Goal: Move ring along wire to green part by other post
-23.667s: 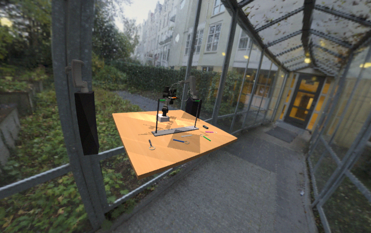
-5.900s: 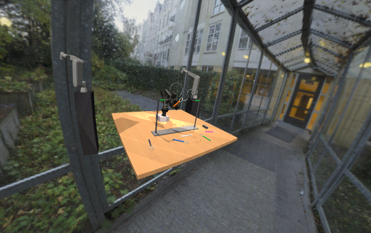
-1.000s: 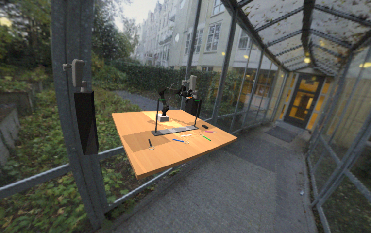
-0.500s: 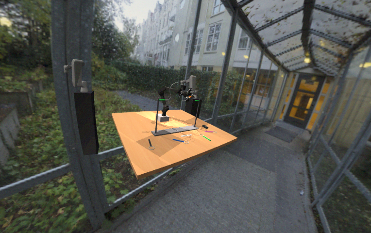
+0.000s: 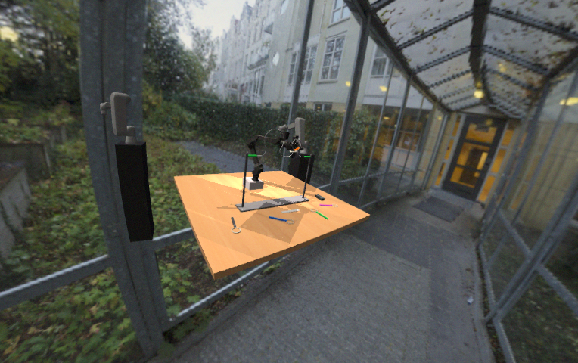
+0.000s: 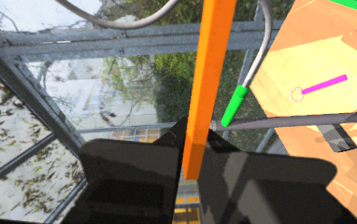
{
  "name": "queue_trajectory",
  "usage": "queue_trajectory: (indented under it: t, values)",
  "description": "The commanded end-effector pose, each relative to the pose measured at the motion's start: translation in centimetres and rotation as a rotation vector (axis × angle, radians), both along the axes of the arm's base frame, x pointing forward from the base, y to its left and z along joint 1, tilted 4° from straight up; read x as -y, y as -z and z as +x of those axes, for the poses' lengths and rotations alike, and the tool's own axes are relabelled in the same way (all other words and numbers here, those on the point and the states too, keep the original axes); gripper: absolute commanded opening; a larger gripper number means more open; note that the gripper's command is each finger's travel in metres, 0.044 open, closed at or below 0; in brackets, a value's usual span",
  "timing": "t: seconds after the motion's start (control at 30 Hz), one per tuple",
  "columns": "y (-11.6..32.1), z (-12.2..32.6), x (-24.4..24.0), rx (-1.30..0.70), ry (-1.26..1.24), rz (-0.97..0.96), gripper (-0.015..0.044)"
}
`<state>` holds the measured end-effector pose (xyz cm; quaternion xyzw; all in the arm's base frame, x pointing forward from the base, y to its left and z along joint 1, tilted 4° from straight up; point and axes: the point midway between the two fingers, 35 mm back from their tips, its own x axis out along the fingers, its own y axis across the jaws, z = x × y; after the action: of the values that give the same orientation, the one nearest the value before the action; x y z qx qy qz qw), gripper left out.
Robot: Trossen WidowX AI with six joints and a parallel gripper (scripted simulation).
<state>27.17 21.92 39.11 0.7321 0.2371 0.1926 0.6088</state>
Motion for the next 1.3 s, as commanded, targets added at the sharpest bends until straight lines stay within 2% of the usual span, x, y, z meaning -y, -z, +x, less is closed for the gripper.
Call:
queue_trajectory:
  t: [0.0,1.27]
  values:
    - [-1.1,-0.1,0.2,0.009,-0.003,0.040,-0.0150]
    - [-4.6,-0.1,1.6,-0.014,-0.007,0.260,-0.0150]
